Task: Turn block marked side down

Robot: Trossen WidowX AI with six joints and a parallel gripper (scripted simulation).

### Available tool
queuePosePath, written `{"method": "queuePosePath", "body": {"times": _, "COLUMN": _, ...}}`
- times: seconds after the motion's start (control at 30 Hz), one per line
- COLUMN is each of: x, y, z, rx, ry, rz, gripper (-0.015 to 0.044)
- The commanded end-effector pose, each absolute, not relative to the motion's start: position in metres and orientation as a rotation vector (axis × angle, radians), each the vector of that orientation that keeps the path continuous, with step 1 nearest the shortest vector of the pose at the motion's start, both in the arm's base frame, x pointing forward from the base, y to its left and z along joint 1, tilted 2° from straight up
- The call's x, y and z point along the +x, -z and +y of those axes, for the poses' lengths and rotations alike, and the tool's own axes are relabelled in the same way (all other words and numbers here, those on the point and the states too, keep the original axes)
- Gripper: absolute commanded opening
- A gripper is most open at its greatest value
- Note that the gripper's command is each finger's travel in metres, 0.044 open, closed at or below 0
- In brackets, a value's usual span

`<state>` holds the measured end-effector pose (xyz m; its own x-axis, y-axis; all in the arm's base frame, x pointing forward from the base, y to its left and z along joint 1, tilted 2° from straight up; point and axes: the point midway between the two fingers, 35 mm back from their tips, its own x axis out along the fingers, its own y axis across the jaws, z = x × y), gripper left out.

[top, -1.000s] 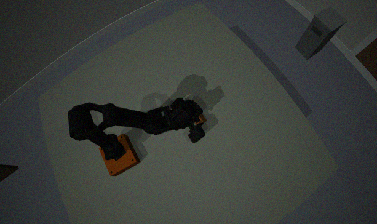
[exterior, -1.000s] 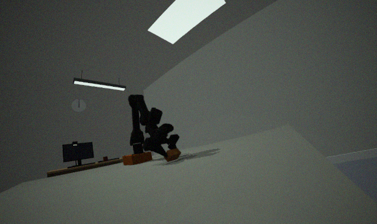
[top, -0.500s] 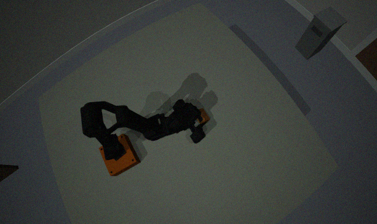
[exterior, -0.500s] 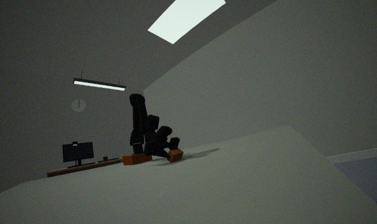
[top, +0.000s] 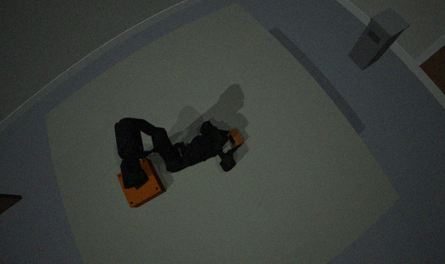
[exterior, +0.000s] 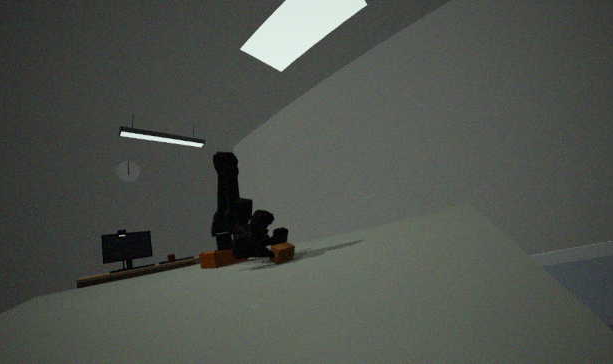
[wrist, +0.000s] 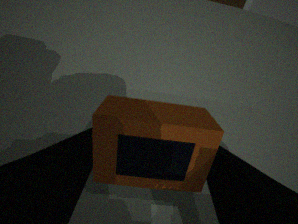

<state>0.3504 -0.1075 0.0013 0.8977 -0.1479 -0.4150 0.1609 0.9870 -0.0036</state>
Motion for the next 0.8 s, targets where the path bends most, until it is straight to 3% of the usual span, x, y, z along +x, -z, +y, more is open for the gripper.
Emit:
{"method": "queuePosePath", "body": {"times": 0.0, "x": 0.3426, "y": -0.0016, "z": -0.1041, "rx": 0.034, "ry": 0.155, "rz": 0.386, "gripper": 0.0}}
{"method": "queuePosePath", "body": {"times": 0.63, "x": 0.3418, "y": -0.0049, "z": -0.1039, "rx": 0.031, "ry": 0.156, "rz": 0.357, "gripper": 0.0}}
{"method": "queuePosePath", "body": {"times": 0.77, "x": 0.3418, "y": -0.0049, "z": -0.1039, "rx": 0.031, "ry": 0.156, "rz": 0.357, "gripper": 0.0105}}
